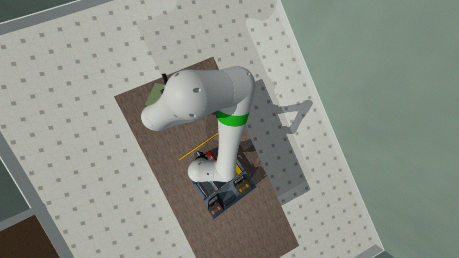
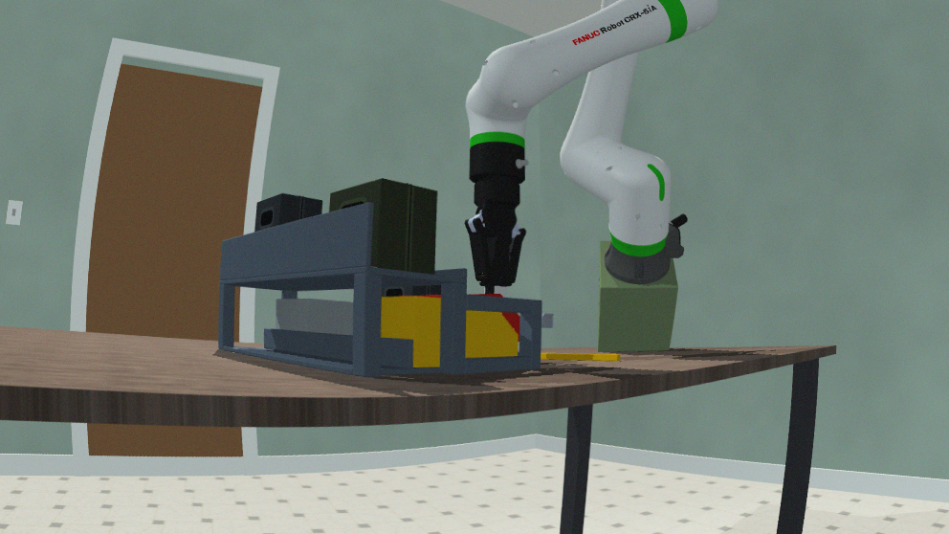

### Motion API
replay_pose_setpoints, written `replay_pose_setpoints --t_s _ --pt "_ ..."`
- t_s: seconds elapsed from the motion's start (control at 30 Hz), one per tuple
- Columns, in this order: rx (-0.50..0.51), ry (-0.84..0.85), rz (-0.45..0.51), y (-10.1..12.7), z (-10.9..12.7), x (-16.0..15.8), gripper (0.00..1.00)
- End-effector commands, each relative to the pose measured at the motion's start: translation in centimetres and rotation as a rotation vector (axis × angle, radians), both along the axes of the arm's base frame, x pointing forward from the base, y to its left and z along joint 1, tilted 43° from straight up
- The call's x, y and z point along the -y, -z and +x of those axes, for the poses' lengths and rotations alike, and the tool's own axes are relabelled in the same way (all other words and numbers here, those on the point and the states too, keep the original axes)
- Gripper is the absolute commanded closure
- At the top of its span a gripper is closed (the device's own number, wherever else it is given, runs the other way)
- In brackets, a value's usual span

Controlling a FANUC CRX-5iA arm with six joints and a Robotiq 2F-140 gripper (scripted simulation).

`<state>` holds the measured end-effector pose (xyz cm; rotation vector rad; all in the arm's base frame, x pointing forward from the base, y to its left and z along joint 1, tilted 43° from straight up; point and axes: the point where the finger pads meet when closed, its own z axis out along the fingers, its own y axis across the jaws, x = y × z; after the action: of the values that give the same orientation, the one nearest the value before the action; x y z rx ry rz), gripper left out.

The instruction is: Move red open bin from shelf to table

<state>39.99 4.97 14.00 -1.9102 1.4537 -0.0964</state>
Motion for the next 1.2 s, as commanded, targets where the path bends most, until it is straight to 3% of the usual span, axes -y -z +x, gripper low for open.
replay_pose_setpoints --t_s 0.0,0.23,0.4,1.17 --pt "0.001 0.000 0.000 0.0 -0.1 0.1 1.00" --pt "0.001 0.000 0.000 0.0 -0.1 0.1 1.00" --pt "0.001 0.000 0.000 2.6 -3.8 0.5 1.00" --pt "0.001 0.000 0.000 2.3 -3.3 0.5 1.00"
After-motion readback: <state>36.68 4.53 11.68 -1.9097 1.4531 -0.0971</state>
